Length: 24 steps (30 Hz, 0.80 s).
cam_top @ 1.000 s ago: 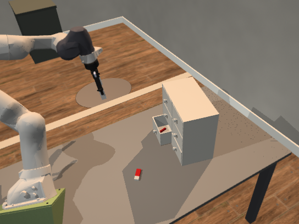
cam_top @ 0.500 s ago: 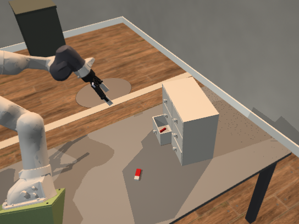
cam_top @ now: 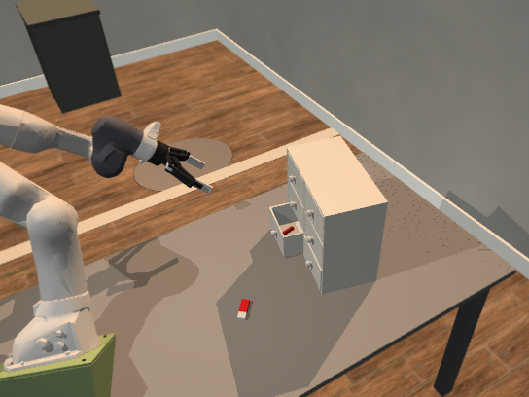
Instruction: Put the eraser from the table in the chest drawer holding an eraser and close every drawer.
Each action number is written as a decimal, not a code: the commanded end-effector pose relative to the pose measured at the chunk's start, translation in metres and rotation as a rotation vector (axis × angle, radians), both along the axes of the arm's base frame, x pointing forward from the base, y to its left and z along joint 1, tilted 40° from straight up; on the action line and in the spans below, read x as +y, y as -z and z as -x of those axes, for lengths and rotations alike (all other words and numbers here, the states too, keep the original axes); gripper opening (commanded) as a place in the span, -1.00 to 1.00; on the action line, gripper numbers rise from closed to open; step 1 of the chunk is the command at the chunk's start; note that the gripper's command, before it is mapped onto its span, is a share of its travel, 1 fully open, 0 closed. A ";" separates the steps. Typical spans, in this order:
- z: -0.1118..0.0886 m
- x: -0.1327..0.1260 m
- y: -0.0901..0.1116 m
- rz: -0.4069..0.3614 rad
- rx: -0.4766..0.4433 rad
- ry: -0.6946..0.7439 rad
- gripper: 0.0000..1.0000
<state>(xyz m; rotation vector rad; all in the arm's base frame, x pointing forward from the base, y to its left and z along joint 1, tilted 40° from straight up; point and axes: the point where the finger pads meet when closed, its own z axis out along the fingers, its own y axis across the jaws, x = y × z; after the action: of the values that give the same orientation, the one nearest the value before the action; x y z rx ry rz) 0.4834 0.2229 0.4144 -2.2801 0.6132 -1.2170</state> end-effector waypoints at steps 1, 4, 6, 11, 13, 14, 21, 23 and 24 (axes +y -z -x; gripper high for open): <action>-0.019 -0.008 -0.018 -0.034 -0.128 0.081 1.00; -0.022 -0.007 -0.016 -0.029 -0.153 0.101 1.00; -0.024 -0.007 -0.015 -0.026 -0.165 0.111 1.00; -0.027 -0.006 -0.014 -0.023 -0.183 0.126 1.00; -0.027 -0.006 -0.013 -0.022 -0.185 0.127 1.00; -0.027 -0.006 -0.013 -0.022 -0.185 0.127 1.00; -0.027 -0.006 -0.013 -0.022 -0.188 0.129 -1.00; -0.027 -0.006 -0.013 -0.022 -0.188 0.129 -1.00; -0.027 -0.006 -0.013 -0.022 -0.188 0.129 -1.00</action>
<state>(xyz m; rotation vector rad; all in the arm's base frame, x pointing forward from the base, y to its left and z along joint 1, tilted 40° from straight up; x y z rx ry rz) 0.5101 0.2176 0.4218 -2.1252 0.7061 -1.4423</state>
